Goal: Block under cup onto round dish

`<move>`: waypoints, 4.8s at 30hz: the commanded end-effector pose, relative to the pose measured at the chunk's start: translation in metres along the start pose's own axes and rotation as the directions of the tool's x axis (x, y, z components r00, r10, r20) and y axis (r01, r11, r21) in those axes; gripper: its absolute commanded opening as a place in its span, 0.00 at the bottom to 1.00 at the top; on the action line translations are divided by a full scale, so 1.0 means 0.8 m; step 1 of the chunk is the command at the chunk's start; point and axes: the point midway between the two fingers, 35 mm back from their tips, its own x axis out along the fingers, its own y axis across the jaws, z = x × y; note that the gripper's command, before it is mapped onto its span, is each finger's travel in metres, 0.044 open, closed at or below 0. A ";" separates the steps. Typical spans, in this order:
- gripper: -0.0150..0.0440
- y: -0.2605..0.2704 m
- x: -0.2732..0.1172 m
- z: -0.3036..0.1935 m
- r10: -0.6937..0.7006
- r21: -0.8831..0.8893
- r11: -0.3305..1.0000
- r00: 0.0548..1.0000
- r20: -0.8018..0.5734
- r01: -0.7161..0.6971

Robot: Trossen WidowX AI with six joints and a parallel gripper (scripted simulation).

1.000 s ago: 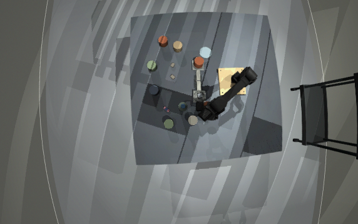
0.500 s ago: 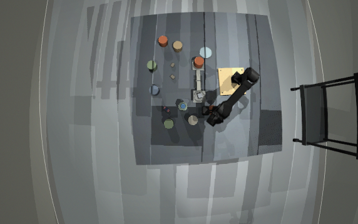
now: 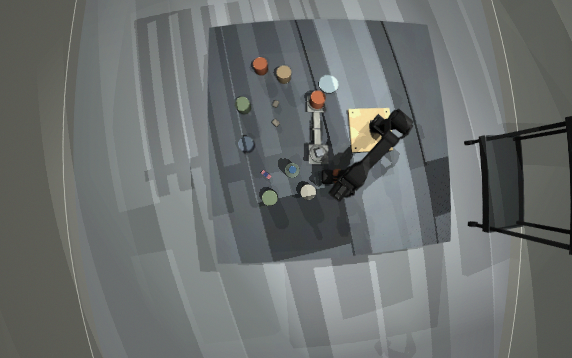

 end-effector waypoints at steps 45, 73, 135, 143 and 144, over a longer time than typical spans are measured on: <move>0.87 -0.005 -0.046 -0.004 0.001 0.038 0.999 1.000 0.009 -0.001; 0.69 -0.059 -0.074 -0.035 -0.066 0.746 0.666 0.997 0.035 0.018; 0.69 -0.124 -0.112 -0.132 -0.011 0.263 -0.965 1.000 -0.012 -0.007; 0.69 -0.124 -0.110 -0.133 -0.010 0.242 -0.970 1.000 -0.013 -0.007; 0.69 -0.124 -0.106 -0.133 -0.010 0.242 -0.970 1.000 -0.013 -0.007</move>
